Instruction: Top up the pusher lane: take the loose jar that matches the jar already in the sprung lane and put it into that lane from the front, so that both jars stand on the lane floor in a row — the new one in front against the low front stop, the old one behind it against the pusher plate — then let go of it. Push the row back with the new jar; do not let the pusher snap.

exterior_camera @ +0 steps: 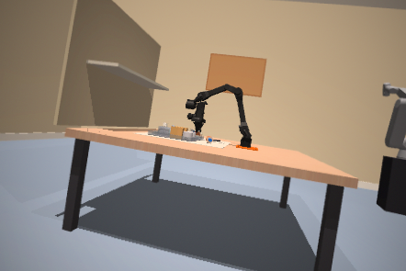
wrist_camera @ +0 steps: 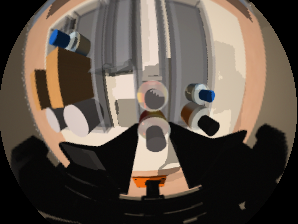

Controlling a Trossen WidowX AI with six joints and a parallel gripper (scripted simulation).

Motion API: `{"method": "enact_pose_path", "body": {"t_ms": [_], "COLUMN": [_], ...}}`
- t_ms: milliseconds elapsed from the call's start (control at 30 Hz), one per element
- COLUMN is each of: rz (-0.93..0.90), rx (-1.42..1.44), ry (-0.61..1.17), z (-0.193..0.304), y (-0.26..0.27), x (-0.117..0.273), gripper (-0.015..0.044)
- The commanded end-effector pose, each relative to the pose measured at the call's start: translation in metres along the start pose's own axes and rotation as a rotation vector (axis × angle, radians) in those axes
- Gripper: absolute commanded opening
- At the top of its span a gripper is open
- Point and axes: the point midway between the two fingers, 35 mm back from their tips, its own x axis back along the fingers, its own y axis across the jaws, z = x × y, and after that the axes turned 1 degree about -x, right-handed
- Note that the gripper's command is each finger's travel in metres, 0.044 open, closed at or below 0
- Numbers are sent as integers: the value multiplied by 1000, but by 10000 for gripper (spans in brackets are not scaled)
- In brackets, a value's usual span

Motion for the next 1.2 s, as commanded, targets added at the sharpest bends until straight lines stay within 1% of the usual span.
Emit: {"method": "enact_pose_path", "body": {"t_ms": [0,1167], "rz": [2,2], "rx": [4,4], "ry": [-19,-19], "z": [-4,-2], "y": [0,0], "x": [-1,-14], "gripper": [0,0]}}
